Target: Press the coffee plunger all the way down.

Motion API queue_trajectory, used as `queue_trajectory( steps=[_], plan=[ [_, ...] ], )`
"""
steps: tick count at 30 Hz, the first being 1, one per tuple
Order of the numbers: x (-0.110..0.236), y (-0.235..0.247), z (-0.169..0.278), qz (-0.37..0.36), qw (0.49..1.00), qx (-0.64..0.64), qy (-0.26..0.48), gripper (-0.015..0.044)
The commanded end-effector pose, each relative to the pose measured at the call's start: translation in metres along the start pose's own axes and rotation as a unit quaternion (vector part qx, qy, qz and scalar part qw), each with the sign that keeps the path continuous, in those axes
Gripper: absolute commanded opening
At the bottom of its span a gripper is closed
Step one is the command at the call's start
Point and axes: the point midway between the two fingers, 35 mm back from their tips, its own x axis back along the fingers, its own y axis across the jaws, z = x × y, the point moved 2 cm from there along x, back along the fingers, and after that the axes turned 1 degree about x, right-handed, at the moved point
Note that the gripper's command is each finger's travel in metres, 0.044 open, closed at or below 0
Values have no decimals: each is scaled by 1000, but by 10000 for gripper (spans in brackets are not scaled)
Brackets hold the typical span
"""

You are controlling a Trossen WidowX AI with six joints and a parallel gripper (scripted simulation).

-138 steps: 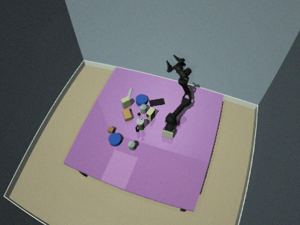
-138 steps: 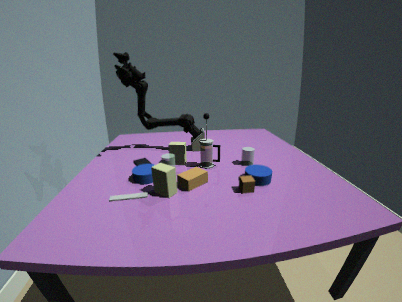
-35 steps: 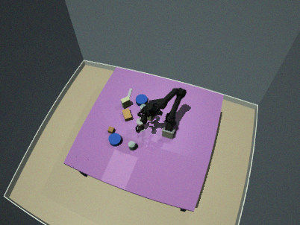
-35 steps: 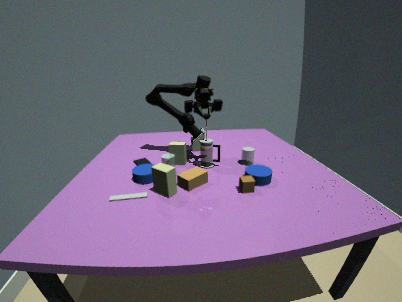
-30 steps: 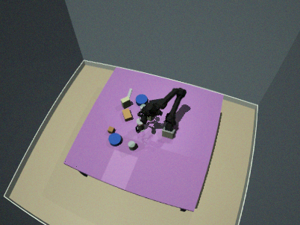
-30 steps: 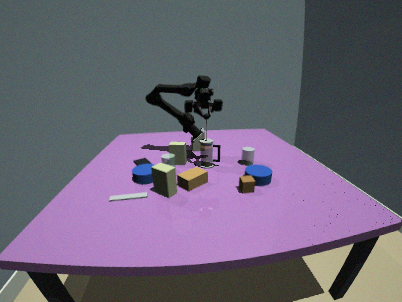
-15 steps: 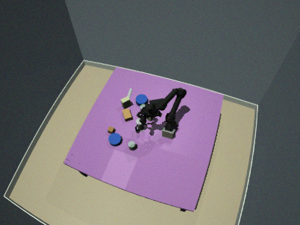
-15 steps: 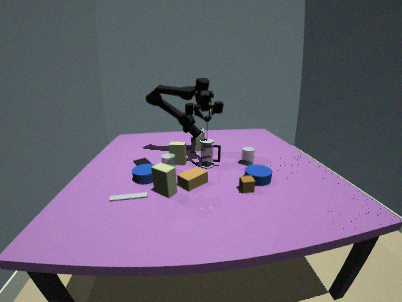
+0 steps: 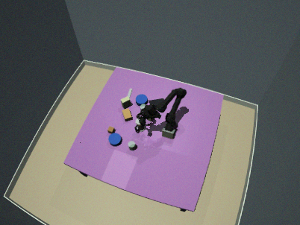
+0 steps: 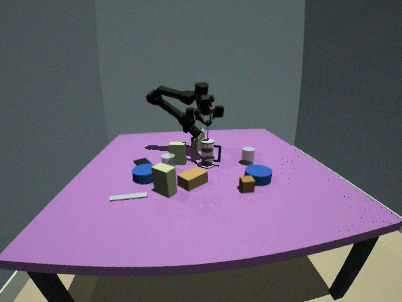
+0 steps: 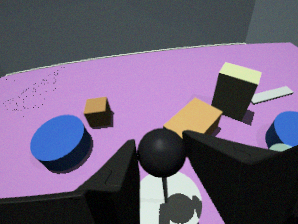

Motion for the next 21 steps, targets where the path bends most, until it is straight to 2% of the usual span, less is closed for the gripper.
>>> queue_trajectory(
  steps=[1, 21],
  plan=[
    [-8, 2, 19, -2, 1000, 15, 17, 117],
    [-28, 1, 46, 0, 1000, 17, 13, 117]
  ],
)
